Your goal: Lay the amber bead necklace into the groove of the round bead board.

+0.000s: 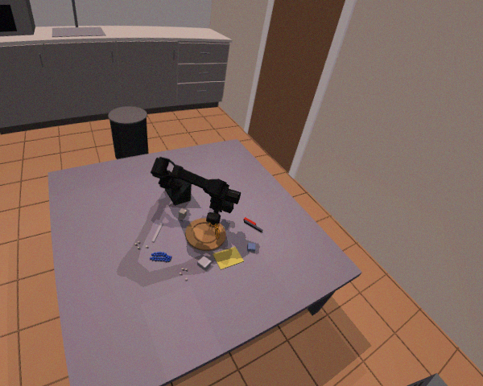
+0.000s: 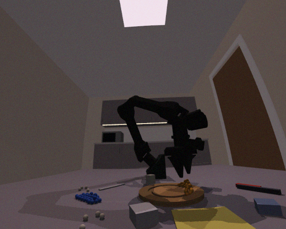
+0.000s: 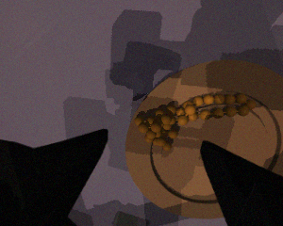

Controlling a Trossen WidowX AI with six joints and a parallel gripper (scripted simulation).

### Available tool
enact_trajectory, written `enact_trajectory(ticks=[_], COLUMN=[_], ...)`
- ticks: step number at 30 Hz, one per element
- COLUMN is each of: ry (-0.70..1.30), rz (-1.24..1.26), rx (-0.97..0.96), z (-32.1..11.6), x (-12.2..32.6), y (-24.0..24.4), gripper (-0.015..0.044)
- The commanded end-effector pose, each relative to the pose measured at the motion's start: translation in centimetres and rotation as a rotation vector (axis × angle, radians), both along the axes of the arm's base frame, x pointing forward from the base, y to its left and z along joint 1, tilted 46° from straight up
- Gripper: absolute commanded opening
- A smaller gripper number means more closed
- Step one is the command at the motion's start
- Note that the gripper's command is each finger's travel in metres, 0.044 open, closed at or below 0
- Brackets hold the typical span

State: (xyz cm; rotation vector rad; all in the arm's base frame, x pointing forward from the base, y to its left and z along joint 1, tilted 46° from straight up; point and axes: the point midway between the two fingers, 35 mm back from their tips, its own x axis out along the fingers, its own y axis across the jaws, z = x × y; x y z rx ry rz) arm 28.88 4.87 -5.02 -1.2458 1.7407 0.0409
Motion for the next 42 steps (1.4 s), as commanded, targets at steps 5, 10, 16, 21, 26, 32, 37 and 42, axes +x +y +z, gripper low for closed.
enact_trajectory(ticks=[5, 10, 16, 21, 26, 32, 37, 42], ry=[0.012, 0.015, 0.015, 0.008, 0.008, 0.008, 0.008, 0.008], rz=[0.006, 0.007, 0.007, 0.001, 0.001, 0.001, 0.001, 0.001], rx=[-0.007, -0.008, -0.008, -0.004, -0.004, -0.004, -0.004, -0.004], z=[-1.0, -1.5, -1.6, -1.5, -1.5, -1.5, -1.5, -1.5], x=[-0.3, -0.4, -0.5, -0.3, -0.3, -0.3, -0.3, -0.3], y=[-1.1, -1.7, -1.9, -1.7, -1.7, -1.7, -1.7, -1.7], gripper=[0.0380, 0.0380, 0.0380, 0.0249, 0.0118, 0.0000, 0.0000, 0.0000])
